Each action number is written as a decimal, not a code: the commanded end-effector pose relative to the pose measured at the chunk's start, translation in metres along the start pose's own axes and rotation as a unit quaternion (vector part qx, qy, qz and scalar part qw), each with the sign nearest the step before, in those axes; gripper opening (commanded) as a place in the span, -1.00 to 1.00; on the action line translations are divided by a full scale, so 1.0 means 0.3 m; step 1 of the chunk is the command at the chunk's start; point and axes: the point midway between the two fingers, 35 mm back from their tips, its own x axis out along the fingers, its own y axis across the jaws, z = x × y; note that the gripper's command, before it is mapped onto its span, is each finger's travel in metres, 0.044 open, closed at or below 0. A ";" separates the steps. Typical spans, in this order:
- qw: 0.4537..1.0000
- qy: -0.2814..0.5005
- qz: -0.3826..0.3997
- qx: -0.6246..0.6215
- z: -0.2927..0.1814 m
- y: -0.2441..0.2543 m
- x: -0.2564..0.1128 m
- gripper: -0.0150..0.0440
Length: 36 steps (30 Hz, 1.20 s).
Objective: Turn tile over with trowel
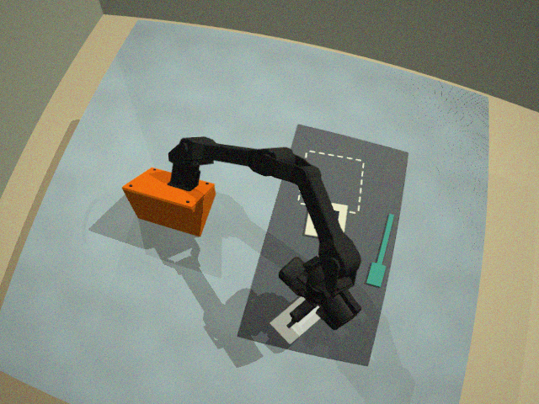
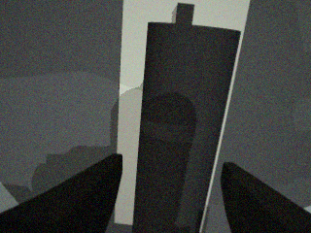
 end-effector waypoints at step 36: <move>1.000 0.000 0.000 -0.007 -0.001 0.008 -0.119 0.42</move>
